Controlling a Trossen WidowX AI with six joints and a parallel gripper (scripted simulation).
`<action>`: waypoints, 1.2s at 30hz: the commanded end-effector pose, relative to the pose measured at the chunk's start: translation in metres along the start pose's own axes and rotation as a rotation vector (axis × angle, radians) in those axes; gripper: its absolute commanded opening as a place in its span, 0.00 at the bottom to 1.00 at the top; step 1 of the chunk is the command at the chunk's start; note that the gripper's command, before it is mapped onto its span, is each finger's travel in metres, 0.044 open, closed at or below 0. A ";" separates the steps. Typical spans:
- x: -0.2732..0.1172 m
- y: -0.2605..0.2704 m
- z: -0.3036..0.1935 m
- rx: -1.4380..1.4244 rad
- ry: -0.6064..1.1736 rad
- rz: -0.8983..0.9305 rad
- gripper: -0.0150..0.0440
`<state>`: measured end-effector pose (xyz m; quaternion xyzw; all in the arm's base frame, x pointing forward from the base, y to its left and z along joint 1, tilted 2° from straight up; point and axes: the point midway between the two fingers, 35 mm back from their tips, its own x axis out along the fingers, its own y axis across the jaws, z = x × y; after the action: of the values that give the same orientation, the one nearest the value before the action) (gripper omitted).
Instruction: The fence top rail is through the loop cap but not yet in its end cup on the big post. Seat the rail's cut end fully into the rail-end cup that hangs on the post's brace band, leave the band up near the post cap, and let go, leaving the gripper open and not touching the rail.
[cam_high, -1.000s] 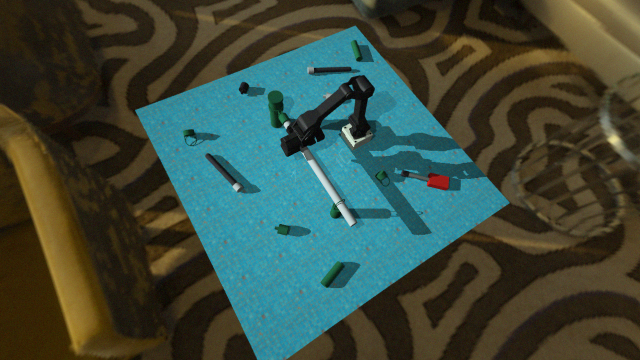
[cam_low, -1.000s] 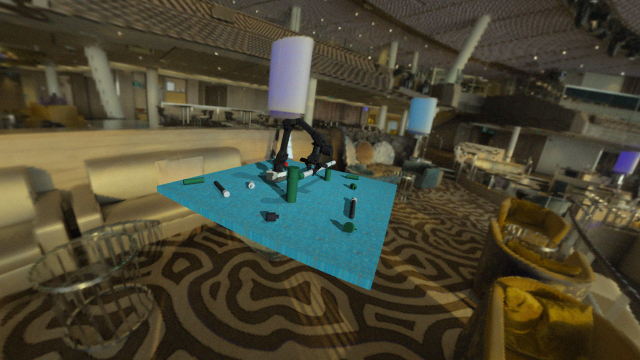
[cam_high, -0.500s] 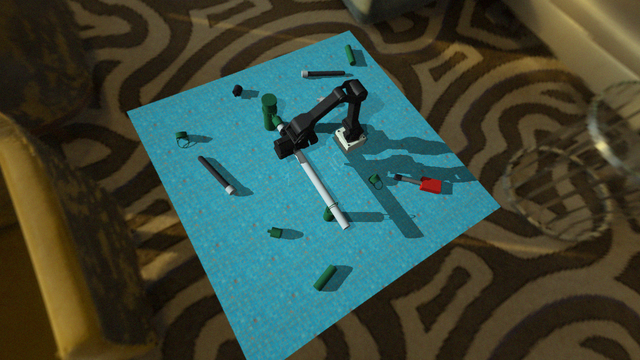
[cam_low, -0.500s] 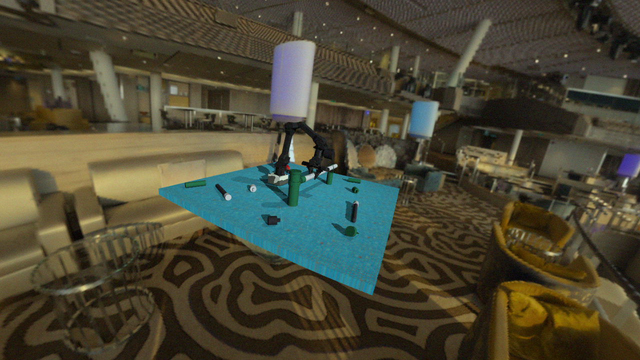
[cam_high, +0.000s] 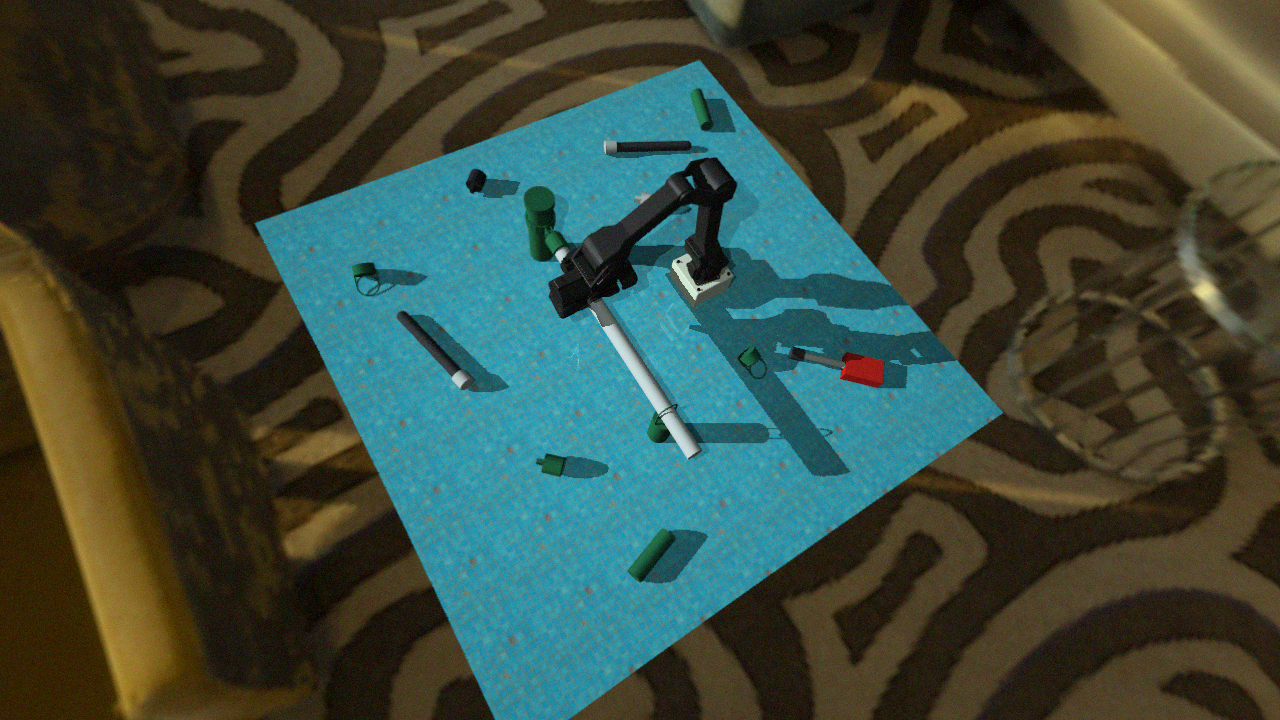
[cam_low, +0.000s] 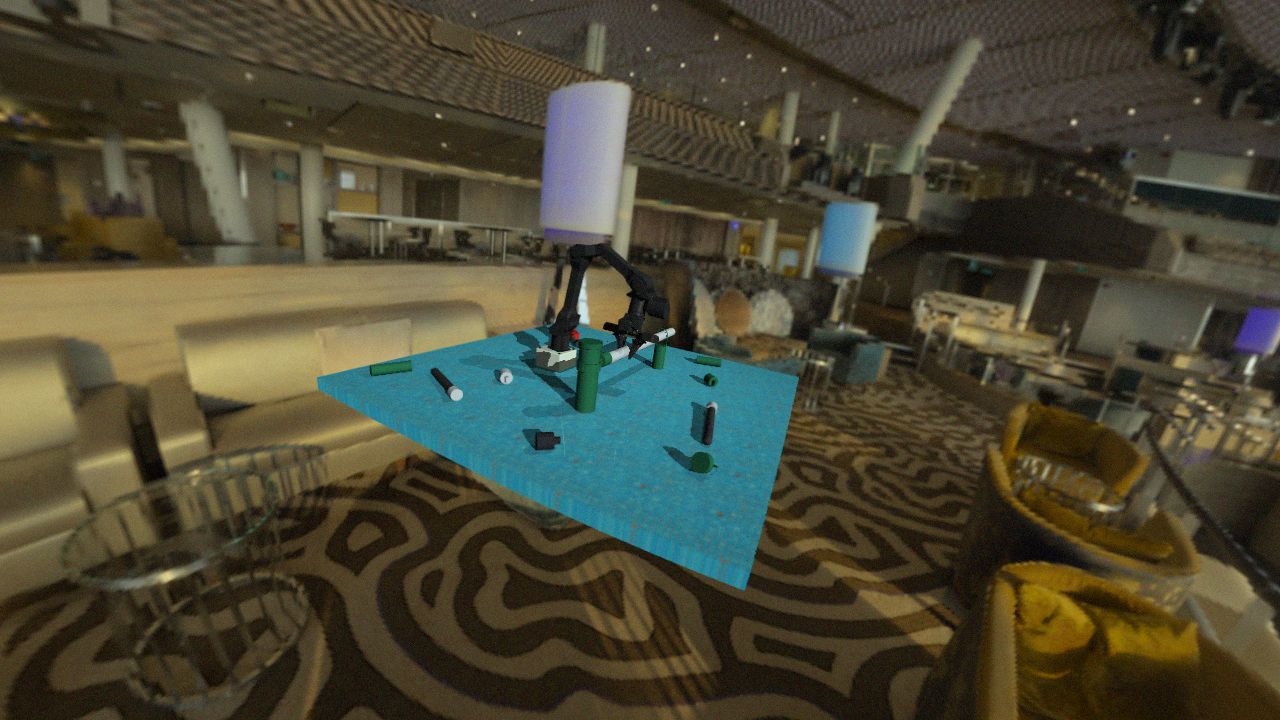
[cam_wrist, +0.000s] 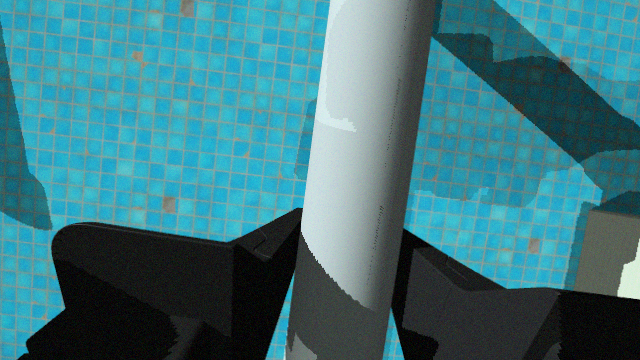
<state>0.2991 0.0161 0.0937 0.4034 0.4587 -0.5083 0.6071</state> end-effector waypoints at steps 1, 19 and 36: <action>-0.001 0.001 0.006 0.001 -0.017 0.008 0.25; 0.000 0.000 0.000 0.000 -0.001 0.000 0.25; -0.002 0.000 0.004 0.001 -0.008 0.000 0.25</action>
<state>0.2990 0.0161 0.0937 0.4035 0.4591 -0.5083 0.6067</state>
